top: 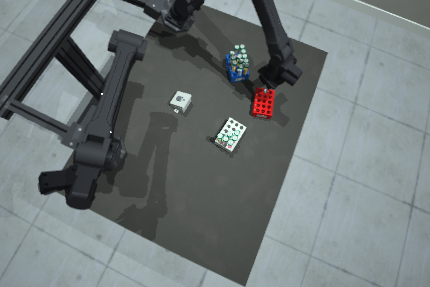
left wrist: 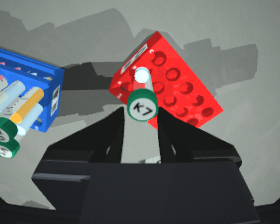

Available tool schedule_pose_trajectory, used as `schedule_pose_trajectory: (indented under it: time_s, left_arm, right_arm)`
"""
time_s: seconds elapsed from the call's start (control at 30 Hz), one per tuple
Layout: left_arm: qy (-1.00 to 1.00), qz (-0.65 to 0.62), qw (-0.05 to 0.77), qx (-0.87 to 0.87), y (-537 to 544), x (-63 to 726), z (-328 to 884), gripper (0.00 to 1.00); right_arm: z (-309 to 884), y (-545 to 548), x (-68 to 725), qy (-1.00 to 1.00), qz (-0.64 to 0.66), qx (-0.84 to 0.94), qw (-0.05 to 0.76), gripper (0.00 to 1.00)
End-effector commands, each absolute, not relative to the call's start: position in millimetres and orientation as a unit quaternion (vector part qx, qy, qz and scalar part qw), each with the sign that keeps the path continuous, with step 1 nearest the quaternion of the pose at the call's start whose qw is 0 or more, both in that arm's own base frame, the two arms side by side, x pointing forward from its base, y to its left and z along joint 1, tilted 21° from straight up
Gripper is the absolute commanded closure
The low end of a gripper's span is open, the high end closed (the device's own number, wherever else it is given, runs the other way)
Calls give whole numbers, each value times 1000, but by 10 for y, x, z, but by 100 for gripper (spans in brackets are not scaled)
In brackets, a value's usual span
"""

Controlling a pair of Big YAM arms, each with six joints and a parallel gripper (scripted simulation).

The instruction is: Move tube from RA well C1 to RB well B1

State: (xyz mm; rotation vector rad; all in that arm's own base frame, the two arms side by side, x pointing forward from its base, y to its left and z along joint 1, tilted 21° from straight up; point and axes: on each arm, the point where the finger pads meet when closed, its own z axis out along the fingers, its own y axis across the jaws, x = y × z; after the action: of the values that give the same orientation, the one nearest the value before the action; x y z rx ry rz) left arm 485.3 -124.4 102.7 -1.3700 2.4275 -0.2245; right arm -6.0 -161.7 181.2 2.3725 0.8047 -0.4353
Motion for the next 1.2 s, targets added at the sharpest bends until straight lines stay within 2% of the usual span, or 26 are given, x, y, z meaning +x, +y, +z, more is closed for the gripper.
schedule_pose_trajectory:
  time_s: [0.0, 0.5, 0.63, 1.17]
  left_arm:
    - [856, -73, 166, -485, -1182, 4890, 910, 70]
    - [856, -73, 166, -485, -1182, 4890, 910, 70]
    - [849, -96, 186, -484, -1277, 4961, 1365, 70]
    - [850, -98, 187, -482, -1375, 4816, 1737, 70]
  right_arm:
    - [1973, -1640, -55, 299, -165, 887, 311, 70]
    - [1973, -1640, -55, 299, -165, 887, 311, 70]
    - [1973, -1640, -55, 299, -165, 887, 311, 70]
    - [1973, -1640, -55, 299, -165, 887, 311, 70]
